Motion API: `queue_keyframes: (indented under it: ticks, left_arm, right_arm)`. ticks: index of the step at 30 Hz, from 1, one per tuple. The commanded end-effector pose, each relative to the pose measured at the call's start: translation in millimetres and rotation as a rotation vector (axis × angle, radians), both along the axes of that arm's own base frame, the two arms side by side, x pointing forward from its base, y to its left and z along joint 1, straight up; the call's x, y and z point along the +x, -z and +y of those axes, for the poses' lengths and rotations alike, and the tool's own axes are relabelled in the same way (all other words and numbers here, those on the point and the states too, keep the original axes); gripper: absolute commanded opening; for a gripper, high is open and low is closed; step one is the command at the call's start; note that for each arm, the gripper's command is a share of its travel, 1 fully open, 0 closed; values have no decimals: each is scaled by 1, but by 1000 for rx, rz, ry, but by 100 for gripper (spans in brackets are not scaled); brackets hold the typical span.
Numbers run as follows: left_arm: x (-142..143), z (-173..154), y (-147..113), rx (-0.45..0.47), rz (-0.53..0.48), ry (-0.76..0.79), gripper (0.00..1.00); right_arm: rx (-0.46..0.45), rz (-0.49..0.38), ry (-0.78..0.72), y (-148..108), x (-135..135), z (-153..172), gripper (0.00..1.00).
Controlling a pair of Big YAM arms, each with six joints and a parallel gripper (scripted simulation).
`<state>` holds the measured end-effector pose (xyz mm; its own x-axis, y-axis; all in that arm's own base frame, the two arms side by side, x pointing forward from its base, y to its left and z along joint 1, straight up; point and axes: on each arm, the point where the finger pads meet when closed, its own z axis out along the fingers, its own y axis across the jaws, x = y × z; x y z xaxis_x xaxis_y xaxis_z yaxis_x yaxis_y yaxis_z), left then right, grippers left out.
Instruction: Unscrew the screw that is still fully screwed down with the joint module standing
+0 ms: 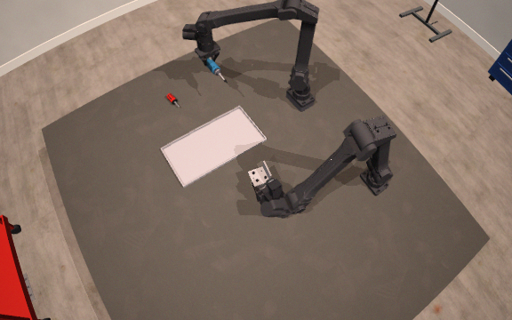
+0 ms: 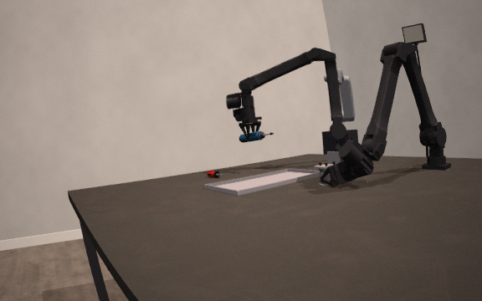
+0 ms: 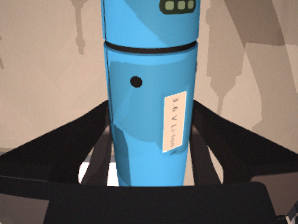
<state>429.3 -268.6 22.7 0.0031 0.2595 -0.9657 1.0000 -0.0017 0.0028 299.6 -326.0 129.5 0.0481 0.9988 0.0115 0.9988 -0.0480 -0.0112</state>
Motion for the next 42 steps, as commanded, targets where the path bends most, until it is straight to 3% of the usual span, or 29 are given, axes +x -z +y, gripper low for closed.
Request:
queue_keyframes:
  ticks: [1, 14, 18, 20, 25, 31, 34, 42]
  left_arm:
    - [8, -2, -7, -7, -23, -1, 59]
    - [8, -2, -7, -7, -23, -1, 59]
    - [8, -2, -7, -7, -23, -1, 59]
    - [8, -2, -7, -7, -23, -1, 59]
    - [8, -2, -7, -7, -23, -1, 59]
    - [8, -2, -7, -7, -23, -1, 59]
    - [8, -2, -7, -7, -23, -1, 59]
    - [8, -2, -7, -7, -23, -1, 59]
  right_arm:
    - [-51, -48, 0, -33, 25, -13, 42]
    - [-53, -49, 0, -35, 28, -14, 42]
    - [-61, -56, 0, -20, 32, -19, 42]
    - [-25, -22, 0, 2, 20, -5, 42]
    - [-19, -16, 0, 16, 17, -3, 42]
    - [-60, -56, 0, -6, 23, -9, 42]
    - [-19, -16, 0, 24, 17, -3, 42]
    - [-32, -28, 0, 33, 17, -3, 42]
